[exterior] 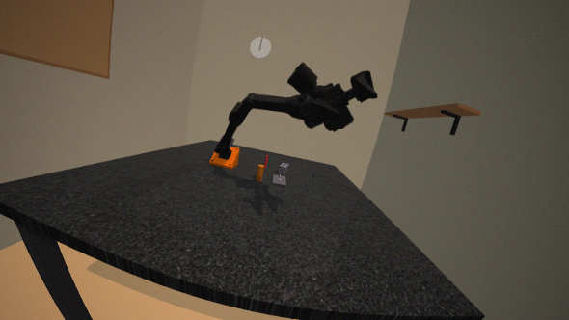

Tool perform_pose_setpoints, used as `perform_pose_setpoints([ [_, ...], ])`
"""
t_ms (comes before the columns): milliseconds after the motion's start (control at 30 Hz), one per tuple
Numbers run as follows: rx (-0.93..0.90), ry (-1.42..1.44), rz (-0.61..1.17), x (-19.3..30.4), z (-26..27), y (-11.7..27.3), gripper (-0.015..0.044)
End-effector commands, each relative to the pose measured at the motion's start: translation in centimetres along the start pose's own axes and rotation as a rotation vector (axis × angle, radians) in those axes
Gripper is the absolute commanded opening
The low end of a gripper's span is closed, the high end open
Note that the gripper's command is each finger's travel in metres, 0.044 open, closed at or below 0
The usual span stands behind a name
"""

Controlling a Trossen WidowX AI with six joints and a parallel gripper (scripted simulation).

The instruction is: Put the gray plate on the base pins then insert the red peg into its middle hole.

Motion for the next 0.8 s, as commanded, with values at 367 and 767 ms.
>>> perform_pose_setpoints([
  [367,0.419,0.987,-0.12,-7.9,-6.7,6.7,0.044],
  [767,1.133,2.141,0.186,-17.3,-10.0,19.2,0.044],
])
Point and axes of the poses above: the point midway between the two fingers, 35 mm back from their tips, its own y axis back along the fingers, its own z axis across the jaws, x = y × z, the point moved 9 cm from there along y, back along the fingers, and after that the axes turned 14 degrees about y, right-handed, at the moved point
